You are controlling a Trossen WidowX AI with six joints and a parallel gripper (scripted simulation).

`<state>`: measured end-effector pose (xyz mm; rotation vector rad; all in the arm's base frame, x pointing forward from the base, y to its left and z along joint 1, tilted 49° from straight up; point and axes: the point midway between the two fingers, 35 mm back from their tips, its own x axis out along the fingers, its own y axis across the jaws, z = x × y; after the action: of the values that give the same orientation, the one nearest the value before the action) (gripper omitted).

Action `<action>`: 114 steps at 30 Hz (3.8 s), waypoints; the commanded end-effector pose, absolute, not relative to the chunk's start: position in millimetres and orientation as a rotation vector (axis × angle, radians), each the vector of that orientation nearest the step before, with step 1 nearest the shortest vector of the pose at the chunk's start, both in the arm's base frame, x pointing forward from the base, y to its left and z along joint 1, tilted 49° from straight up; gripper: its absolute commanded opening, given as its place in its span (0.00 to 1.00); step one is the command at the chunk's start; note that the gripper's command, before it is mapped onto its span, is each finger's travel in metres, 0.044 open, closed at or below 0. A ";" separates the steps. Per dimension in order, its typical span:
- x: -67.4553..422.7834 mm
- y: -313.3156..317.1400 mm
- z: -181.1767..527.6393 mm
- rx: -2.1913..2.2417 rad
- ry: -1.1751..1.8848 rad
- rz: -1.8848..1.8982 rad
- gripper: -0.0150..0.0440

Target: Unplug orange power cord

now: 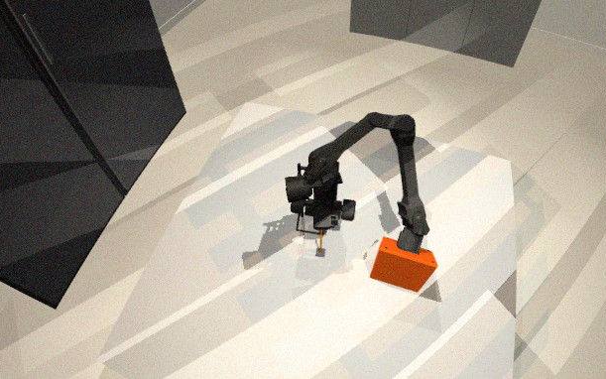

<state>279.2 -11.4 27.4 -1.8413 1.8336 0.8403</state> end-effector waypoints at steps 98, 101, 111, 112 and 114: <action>278.6 -7.0 28.6 -1.849 1.834 0.843 0.53; 278.4 -10.7 25.5 -1.849 1.834 0.843 0.53; 278.7 -11.0 25.3 -1.841 1.835 0.841 0.35; 278.7 -11.0 25.3 -1.841 1.835 0.841 0.34; 278.7 -11.0 25.3 -1.841 1.835 0.841 0.31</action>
<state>278.6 -11.4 25.0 -1.8400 1.8351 0.8400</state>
